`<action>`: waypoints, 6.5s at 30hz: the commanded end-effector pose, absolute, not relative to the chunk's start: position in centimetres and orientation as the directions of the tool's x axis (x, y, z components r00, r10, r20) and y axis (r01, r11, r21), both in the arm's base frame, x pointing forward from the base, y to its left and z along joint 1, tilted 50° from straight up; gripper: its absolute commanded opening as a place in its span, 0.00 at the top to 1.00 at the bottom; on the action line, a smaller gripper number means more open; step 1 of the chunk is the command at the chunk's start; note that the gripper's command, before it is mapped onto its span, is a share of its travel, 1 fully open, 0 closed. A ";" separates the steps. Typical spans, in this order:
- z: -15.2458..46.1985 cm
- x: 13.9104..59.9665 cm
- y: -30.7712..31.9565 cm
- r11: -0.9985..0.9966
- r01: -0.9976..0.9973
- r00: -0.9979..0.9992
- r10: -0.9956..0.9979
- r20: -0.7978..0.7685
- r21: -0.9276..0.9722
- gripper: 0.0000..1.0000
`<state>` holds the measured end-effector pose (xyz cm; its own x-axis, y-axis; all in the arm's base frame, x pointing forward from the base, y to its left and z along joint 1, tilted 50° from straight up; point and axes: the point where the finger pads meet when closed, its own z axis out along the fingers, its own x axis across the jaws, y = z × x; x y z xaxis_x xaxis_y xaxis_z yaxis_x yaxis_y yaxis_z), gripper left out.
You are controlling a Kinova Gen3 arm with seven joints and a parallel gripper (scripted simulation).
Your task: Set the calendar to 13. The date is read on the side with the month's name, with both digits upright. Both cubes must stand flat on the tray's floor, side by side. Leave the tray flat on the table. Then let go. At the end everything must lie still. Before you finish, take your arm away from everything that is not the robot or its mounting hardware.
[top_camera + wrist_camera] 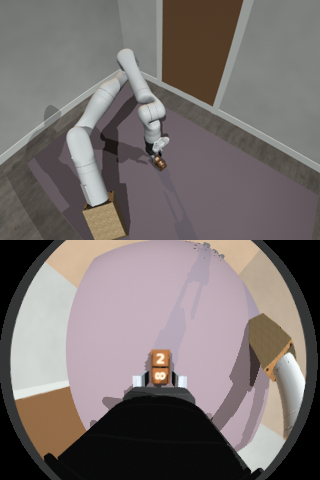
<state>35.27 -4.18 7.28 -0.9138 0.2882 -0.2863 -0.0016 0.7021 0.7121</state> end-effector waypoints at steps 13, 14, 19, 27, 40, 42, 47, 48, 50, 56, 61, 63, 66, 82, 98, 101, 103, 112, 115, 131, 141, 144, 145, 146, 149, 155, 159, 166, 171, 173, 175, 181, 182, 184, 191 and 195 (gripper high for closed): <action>6.4 35.9 -3.3 0.703 -0.001 -0.913 0.289 -0.287 0.712 0.10; 6.4 35.9 -3.3 0.703 -0.001 -0.913 0.289 -0.287 0.712 0.10; 5.8 36.2 -2.7 0.703 -0.001 -0.913 0.289 -0.287 0.712 0.10; 5.4 36.5 -2.3 0.703 -0.001 -0.913 0.289 -0.287 0.712 0.10; 5.4 36.5 -2.3 0.703 -0.001 -0.913 0.289 -0.287 0.712 0.10; 5.4 36.5 -2.3 0.703 -0.001 -0.913 0.289 -0.287 0.712 0.10; 5.4 36.5 -2.3 0.703 -0.001 -0.913 0.289 -0.287 0.712 0.10; 5.4 36.5 -2.3 0.703 -0.001 -0.913 0.289 -0.287 0.712 0.10; 5.4 36.5 -2.3 0.703 -0.001 -0.913 0.289 -0.287 0.712 0.10; 5.4 36.5 -2.3 0.703 -0.001 -0.913 0.289 -0.287 0.712 0.10; 5.4 36.5 -2.3 0.703 -0.001 -0.913 0.289 -0.287 0.712 0.10; 5.4 36.5 -2.3 0.703 -0.001 -0.913 0.289 -0.287 0.712 0.10; 5.4 36.5 -2.3 0.703 -0.001 -0.913 0.289 -0.287 0.712 0.40; 5.4 36.5 -2.3 0.703 -0.001 -0.913 0.289 -0.287 0.712 0.40; 5.4 36.5 -2.3 0.703 -0.001 -0.913 0.289 -0.287 0.712 0.40; 5.4 36.5 -2.3 0.703 -0.001 -0.913 0.289 -0.287 0.712 0.40; 5.5 36.5 -2.4 0.703 -0.001 -0.913 0.289 -0.287 0.712 0.40; 6.7 35.7 -3.6 0.703 -0.001 -0.913 0.289 -0.287 0.712 0.40; 7.2 35.4 -4.1 0.703 -0.001 -0.913 0.289 -0.287 0.712 0.40; 11.1 32.8 -8.1 0.703 -0.001 -0.913 0.289 -0.287 0.712 0.40; 11.8 32.4 -8.8 0.703 -0.001 -0.913 0.289 -0.287 0.712 0.40; 11.8 32.4 -8.8 0.703 -0.001 -0.913 0.289 -0.287 0.712 0.40; 11.8 32.4 -8.8 0.703 -0.001 -0.913 0.289 -0.287 0.712 0.40; 11.8 32.4 -8.8 0.703 -0.001 -0.913 0.289 -0.287 0.712 0.40; 11.8 32.4 -8.8 0.703 -0.001 -0.913 0.289 -0.287 0.712 0.40; 11.8 32.4 -8.8 0.704 -0.008 -0.914 0.284 -0.292 0.710 0.40; 11.9 32.5 -8.6 0.714 -0.048 -0.914 0.250 -0.319 0.698 0.40; 12.4 32.9 -7.8 0.740 -0.205 -0.898 0.117 -0.423 0.640 0.40; 12.9 33.4 -7.1 0.743 -0.372 -0.849 -0.030 -0.528 0.556 0.40; 13.3 33.7 -6.6 0.732 -0.466 -0.804 -0.116 -0.583 0.497 0.40; 13.8 34.0 -6.1 0.710 -0.561 -0.743 -0.206 -0.637 0.425 0.40; 15.2 34.9 -4.9 0.604 -0.772 -0.524 -0.427 -0.737 0.200 0.40; 15.4 35.0 -4.7 0.581 -0.798 -0.484 -0.458 -0.746 0.161 0.40; 15.4 35.0 -4.7 0.581 -0.798 -0.484 -0.458 -0.746 0.161 0.40; 17.4 36.0 -3.4 0.371 -0.917 -0.144 -0.647 -0.748 -0.145 0.40; 18.3 36.4 -2.9 0.272 -0.925 0.001 -0.699 -0.715 -0.267 0.40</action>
